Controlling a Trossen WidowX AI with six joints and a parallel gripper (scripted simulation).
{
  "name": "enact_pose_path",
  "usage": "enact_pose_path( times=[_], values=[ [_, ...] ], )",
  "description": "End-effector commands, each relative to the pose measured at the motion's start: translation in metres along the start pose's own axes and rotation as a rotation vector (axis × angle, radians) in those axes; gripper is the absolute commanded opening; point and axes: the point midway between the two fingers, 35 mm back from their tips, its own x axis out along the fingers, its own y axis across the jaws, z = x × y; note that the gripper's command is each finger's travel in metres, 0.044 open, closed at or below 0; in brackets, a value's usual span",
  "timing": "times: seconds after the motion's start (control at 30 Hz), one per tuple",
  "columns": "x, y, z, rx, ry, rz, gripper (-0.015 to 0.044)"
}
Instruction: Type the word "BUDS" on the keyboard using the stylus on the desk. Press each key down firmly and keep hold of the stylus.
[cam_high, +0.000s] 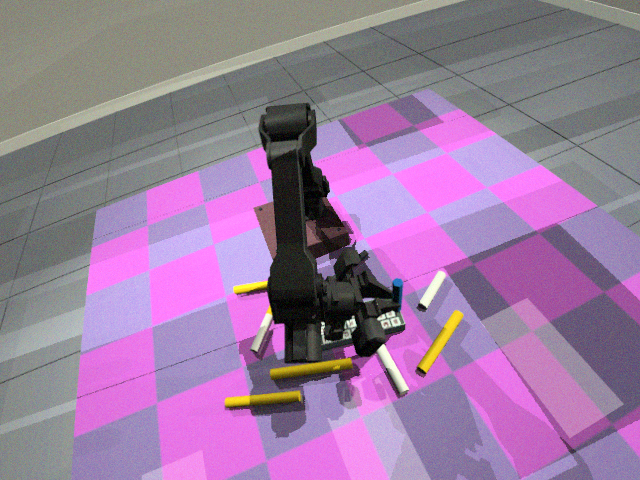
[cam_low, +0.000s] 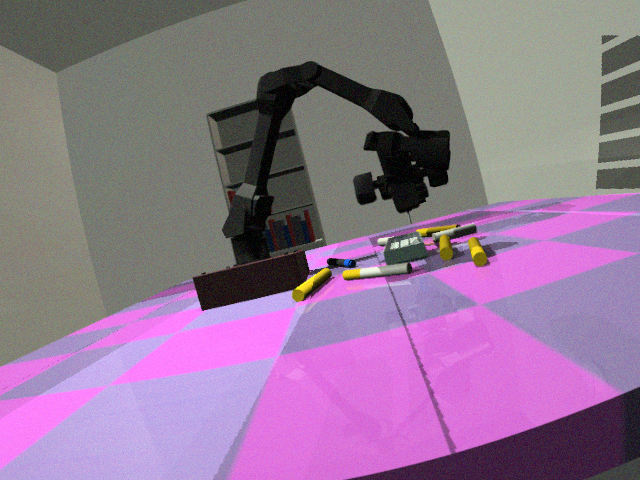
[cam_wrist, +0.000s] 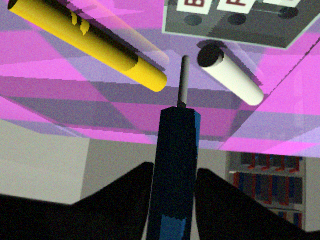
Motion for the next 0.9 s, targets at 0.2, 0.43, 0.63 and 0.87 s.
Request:
enact_pose_path(
  times=[0.2, 0.43, 0.63, 0.87],
  values=[
    [-0.032, 0.002, 0.017, 0.001, -0.008, -0.001, 0.0000],
    [-0.056, 0.000, 0.027, -0.001, -0.001, -0.005, 0.0000],
    [-0.047, 0.000, 0.044, -0.001, -0.001, -0.005, 0.0000],
    [-0.046, 0.000, 0.044, -0.001, -0.001, -0.005, 0.0000]
  ],
)
